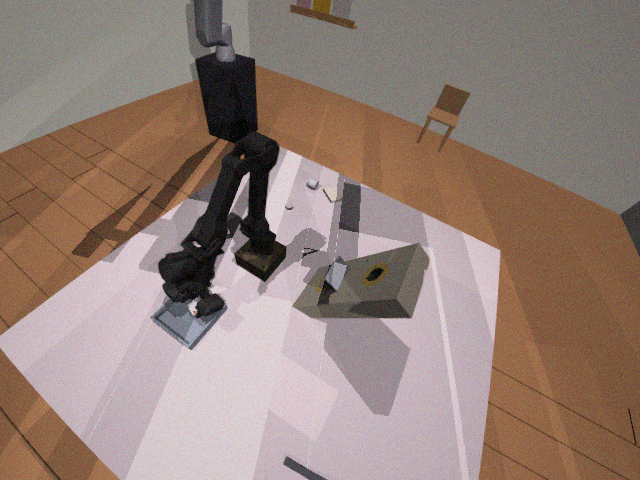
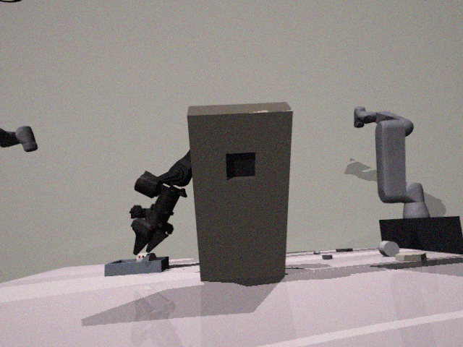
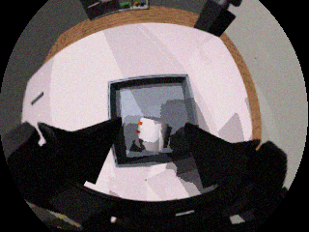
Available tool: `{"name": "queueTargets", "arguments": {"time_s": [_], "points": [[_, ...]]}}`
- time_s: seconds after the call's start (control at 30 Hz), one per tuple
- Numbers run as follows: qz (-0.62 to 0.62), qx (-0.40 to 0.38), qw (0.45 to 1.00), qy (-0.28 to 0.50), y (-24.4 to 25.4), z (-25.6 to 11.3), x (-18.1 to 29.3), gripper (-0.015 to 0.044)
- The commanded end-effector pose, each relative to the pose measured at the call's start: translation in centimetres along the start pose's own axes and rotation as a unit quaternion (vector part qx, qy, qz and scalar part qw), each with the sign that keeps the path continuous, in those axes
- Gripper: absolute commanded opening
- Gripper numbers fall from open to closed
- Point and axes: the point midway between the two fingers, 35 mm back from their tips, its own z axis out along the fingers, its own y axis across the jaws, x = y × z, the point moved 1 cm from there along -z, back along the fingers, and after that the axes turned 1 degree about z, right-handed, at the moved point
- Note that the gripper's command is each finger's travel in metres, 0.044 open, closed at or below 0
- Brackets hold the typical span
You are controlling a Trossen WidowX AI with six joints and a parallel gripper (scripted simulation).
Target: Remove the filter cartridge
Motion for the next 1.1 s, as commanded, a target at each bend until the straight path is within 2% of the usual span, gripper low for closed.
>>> {"name": "queueTargets", "arguments": {"time_s": [0.0, 0.1, 0.17, 0.27, 1.07], "points": [[0.001, 0.000, 1.000, -0.002, 0.0, -1.4, -1.2, 0.0440], [0.001, 0.000, 1.000, -0.002, 0.1, -5.2, -3.1, 0.0440], [0.001, 0.000, 1.000, -0.002, 0.0, -6.1, -3.5, 0.0440], [-0.001, -0.002, 1.000, -0.011, 0.1, -5.1, -3.5, 0.0440], [-0.001, -0.002, 1.000, -0.011, 0.1, -5.1, -3.5, 0.0440]]}}
